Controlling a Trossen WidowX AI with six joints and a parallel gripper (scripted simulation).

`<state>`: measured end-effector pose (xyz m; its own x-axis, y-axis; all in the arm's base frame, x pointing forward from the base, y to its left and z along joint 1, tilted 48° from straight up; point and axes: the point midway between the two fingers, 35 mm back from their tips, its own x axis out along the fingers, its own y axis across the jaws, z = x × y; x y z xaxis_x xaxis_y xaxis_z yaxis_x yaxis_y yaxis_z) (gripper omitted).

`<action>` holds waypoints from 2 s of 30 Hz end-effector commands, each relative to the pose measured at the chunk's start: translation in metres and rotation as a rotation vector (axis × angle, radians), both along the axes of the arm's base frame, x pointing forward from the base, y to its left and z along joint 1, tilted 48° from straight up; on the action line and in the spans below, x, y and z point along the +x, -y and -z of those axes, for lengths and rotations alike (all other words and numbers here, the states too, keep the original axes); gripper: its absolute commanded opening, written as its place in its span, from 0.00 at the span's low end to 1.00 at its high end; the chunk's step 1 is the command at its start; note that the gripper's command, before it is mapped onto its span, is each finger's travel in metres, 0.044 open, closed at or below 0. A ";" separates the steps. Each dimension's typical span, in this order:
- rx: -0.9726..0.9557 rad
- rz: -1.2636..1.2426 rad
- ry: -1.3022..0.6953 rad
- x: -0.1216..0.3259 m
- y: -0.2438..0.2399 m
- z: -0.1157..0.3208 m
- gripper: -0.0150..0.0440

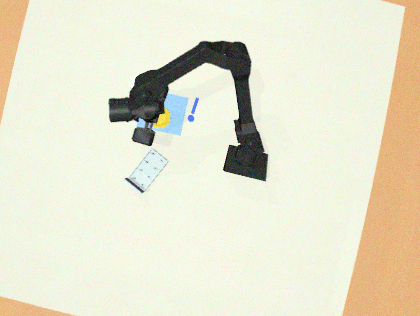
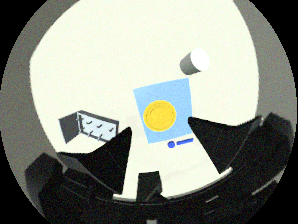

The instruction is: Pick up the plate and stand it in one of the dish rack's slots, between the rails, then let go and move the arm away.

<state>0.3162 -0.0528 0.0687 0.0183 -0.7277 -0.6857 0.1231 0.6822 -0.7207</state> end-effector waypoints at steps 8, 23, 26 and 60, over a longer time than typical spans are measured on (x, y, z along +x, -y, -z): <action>-0.014 0.008 -0.095 -0.014 0.014 0.004 0.93; -0.013 0.006 -0.096 -0.014 0.031 0.021 0.93; -0.013 0.006 -0.096 -0.014 0.035 0.024 0.93; -0.017 0.008 -0.095 -0.016 0.057 0.044 0.86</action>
<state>0.3005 -0.1093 0.0248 -0.0528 -0.7361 -0.6748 0.0620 0.6720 -0.7380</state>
